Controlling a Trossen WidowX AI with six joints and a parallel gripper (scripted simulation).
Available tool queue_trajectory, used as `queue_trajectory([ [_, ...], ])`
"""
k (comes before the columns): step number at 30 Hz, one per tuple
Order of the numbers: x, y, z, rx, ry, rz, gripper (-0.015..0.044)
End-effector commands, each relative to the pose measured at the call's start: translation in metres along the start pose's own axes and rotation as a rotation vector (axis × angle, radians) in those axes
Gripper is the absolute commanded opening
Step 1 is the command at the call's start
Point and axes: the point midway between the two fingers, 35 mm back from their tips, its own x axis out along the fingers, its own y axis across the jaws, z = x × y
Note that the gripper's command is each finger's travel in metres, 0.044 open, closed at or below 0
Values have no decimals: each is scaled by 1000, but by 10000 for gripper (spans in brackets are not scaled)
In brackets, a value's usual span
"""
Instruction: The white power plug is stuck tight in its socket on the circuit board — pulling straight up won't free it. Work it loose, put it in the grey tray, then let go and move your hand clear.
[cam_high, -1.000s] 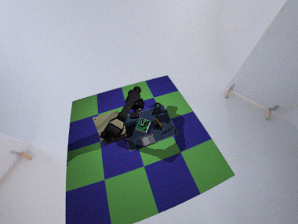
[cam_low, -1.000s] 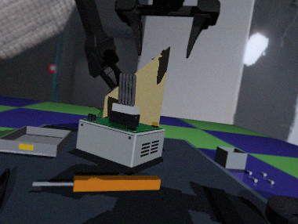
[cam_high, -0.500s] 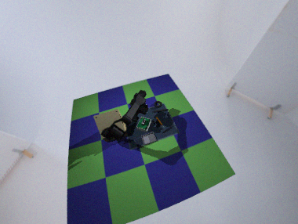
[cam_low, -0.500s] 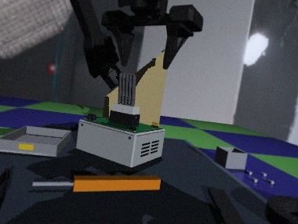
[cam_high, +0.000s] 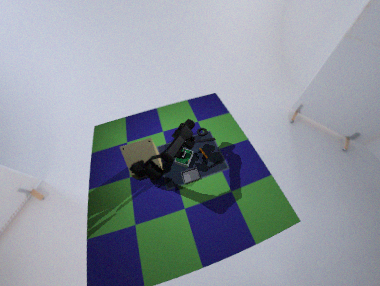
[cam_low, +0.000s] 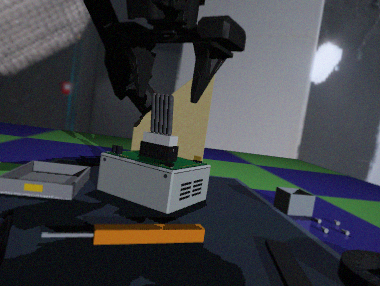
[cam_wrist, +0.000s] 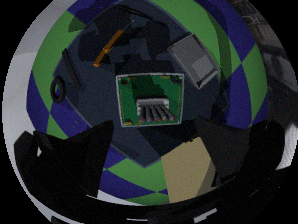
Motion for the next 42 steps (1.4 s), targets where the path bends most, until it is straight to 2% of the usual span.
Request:
queue_trajectory([
  [1,0,0,0,1,-1,1,430],
  [22,29,-1,3,-14,-7,-3,430],
  [38,29,-1,3,-14,-7,-3,10],
  [42,29,-1,3,-14,-7,-3,0],
])
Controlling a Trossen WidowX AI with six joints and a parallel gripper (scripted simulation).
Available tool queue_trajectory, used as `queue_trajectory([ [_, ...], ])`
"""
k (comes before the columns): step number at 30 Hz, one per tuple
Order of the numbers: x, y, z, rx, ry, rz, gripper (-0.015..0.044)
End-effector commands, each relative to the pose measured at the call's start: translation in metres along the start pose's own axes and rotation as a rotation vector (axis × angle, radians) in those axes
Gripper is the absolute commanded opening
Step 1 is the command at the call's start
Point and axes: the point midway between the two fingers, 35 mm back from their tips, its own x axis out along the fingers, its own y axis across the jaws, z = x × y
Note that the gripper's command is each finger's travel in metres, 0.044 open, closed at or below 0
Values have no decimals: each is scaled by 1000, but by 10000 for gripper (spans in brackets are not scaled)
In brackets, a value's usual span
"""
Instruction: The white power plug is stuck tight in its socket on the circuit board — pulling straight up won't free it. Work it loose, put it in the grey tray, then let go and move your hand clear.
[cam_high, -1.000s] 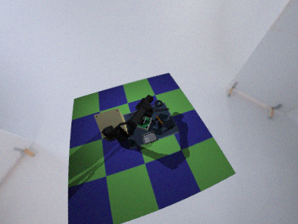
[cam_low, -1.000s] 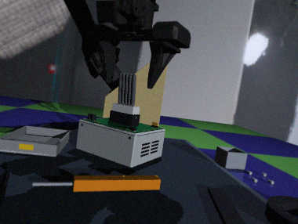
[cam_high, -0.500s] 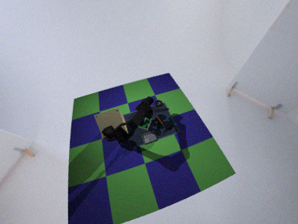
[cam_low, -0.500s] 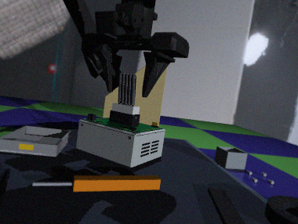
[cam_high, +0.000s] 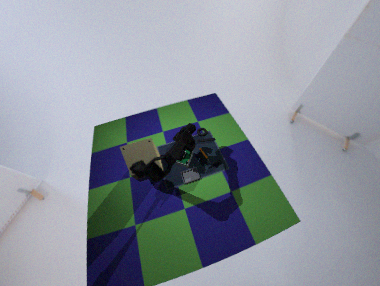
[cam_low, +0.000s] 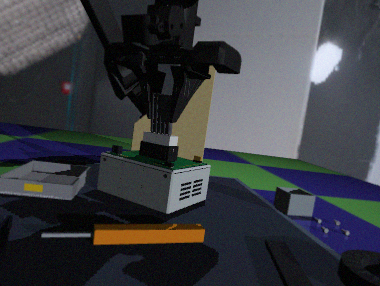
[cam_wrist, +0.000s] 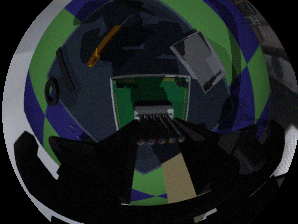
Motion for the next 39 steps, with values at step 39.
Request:
queue_trajectory([
  [39,-25,0,0,-6,-4,-2,0],
])
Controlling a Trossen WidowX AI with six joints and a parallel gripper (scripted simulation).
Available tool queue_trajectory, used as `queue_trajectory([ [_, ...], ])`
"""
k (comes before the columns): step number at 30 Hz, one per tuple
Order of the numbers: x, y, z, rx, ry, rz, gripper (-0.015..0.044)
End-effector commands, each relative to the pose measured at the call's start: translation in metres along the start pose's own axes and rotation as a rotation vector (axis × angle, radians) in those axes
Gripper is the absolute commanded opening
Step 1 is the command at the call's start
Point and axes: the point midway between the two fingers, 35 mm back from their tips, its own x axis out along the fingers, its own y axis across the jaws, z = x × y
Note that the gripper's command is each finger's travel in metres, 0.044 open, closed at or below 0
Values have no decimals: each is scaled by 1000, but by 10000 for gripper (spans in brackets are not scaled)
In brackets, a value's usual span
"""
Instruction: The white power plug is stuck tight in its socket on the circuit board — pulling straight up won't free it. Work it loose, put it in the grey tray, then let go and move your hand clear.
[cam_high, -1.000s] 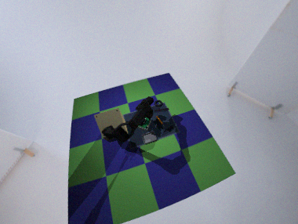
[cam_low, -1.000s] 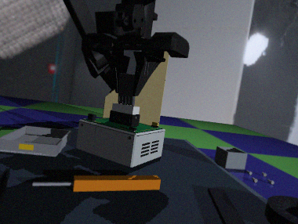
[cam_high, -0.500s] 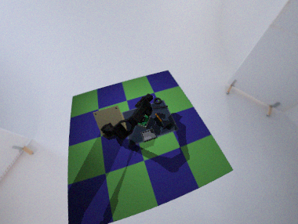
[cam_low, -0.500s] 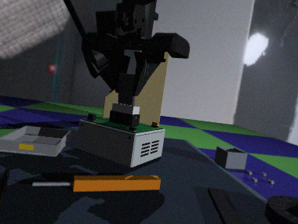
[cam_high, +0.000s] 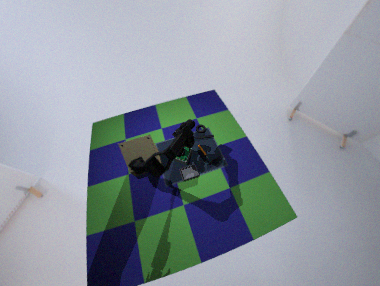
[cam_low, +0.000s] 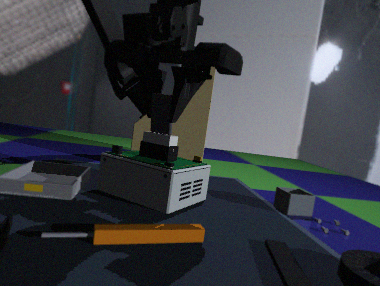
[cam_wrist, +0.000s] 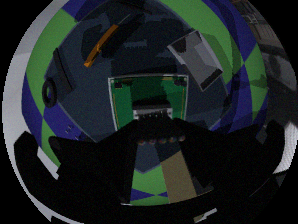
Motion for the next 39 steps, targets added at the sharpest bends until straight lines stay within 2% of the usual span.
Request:
queue_trajectory([
  [1,-22,0,-3,-22,-13,24,0],
  [14,-32,-1,-3,-23,-12,24,0],
  [15,-21,0,-2,-22,-13,24,0],
  [18,-21,0,-3,-22,-13,21,0],
  [26,-21,7,-3,-21,-14,-64,0],
  [34,-22,-10,-2,-24,-12,132,0],
  [39,-23,-11,-2,-24,-11,148,0],
])
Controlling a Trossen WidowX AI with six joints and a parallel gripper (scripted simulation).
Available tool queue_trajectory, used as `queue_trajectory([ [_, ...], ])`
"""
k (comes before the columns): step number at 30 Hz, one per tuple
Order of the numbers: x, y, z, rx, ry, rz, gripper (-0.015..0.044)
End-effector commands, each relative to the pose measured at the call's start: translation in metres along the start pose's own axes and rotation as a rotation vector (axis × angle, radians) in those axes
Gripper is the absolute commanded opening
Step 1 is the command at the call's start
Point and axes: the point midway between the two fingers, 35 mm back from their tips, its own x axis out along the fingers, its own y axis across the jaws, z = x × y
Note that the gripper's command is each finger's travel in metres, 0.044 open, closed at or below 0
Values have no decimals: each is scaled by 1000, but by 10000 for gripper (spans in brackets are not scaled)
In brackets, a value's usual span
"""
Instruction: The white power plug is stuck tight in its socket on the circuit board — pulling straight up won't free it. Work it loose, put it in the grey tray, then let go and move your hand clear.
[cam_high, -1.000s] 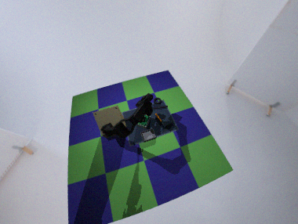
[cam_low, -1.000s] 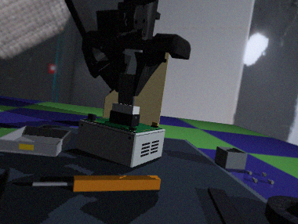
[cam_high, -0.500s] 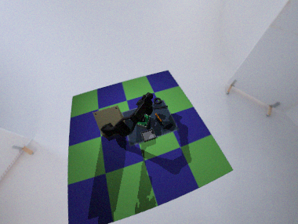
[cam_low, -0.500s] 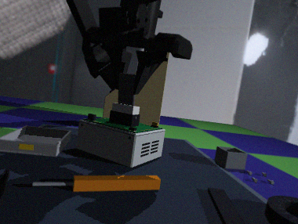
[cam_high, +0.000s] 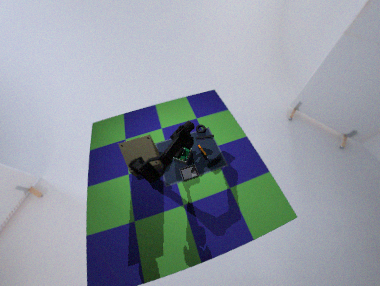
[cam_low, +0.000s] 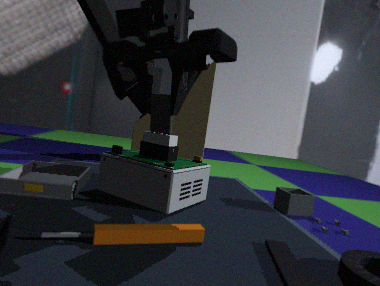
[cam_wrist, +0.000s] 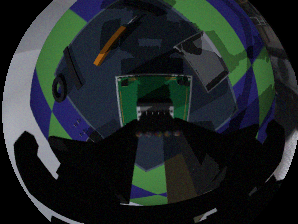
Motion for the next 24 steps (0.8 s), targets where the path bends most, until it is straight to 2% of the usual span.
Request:
queue_trajectory([
  [1,-17,-3,-1,-15,-9,17,0],
  [8,-17,13,-1,-13,-11,-178,0],
  [12,-17,18,-1,-12,-11,-229,0],
  [16,-19,13,-1,-13,-11,-177,0],
  [24,-23,-4,-1,-16,-9,34,0],
])
